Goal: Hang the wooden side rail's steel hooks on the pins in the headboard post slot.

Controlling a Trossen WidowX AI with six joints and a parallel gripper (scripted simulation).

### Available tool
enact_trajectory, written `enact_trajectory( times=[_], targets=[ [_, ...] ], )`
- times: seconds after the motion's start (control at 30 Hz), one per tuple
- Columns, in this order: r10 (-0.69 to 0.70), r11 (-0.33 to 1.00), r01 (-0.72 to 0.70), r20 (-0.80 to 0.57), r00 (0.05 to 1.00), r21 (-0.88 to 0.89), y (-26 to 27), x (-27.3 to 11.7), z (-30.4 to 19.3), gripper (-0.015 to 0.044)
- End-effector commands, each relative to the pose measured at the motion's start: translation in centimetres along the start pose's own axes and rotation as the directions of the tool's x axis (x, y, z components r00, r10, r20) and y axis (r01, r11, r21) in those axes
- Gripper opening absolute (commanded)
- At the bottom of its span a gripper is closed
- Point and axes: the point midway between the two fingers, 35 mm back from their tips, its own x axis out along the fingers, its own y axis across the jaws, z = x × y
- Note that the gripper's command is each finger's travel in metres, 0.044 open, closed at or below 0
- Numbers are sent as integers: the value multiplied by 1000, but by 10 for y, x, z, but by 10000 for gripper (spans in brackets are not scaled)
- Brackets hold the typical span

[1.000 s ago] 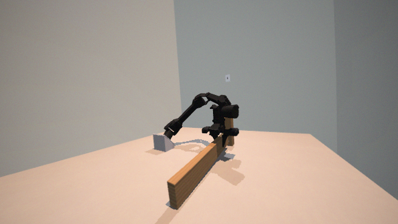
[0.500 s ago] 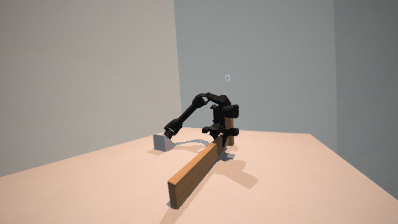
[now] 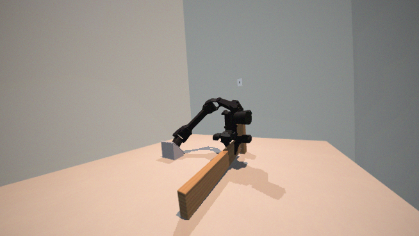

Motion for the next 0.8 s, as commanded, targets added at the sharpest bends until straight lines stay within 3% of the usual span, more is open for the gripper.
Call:
enact_trajectory(
  times=[0.0,0.77],
  targets=[
    [11,1000,-11,6,1000,4,1,-4,1,0],
    [11,1000,-11,6,1000,4,1,-4,-1,0]
  ],
)
